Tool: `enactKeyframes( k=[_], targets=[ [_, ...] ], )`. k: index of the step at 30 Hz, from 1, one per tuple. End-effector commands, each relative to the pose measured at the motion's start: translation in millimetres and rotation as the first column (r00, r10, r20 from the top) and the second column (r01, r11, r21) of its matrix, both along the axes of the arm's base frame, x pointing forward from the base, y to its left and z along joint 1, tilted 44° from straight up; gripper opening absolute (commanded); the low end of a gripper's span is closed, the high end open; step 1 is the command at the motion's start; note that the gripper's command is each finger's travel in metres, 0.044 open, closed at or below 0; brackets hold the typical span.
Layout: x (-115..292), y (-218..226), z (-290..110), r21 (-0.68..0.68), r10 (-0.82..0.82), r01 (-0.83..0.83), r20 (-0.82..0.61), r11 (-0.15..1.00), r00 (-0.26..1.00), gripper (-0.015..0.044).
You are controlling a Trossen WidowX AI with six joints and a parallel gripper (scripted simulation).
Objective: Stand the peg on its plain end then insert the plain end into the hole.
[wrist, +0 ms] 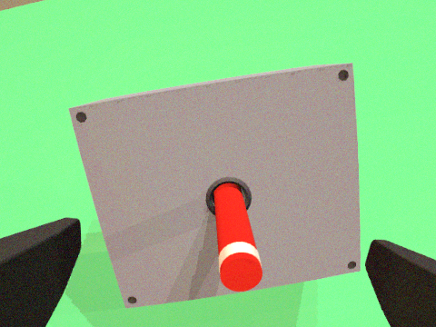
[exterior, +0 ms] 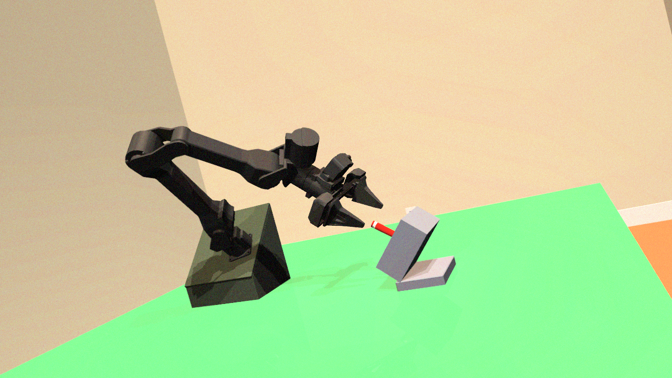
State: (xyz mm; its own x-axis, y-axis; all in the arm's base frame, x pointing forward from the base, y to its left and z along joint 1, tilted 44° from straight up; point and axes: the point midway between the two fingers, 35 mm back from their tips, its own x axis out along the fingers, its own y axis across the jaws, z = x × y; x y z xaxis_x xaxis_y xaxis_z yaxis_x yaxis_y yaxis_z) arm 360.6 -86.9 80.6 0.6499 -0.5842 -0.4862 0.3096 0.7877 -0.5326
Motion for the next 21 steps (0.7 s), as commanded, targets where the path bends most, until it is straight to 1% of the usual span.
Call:
enactKeyframes(
  k=[1,21],
  targets=[
    [-4,3,2,0.001,-0.004,0.004,0.001,1.0,1.0,0.044],
    [-18,19,15,0.0,-0.001,0.001,0.001,1.0,1.0,0.044]
  ],
)
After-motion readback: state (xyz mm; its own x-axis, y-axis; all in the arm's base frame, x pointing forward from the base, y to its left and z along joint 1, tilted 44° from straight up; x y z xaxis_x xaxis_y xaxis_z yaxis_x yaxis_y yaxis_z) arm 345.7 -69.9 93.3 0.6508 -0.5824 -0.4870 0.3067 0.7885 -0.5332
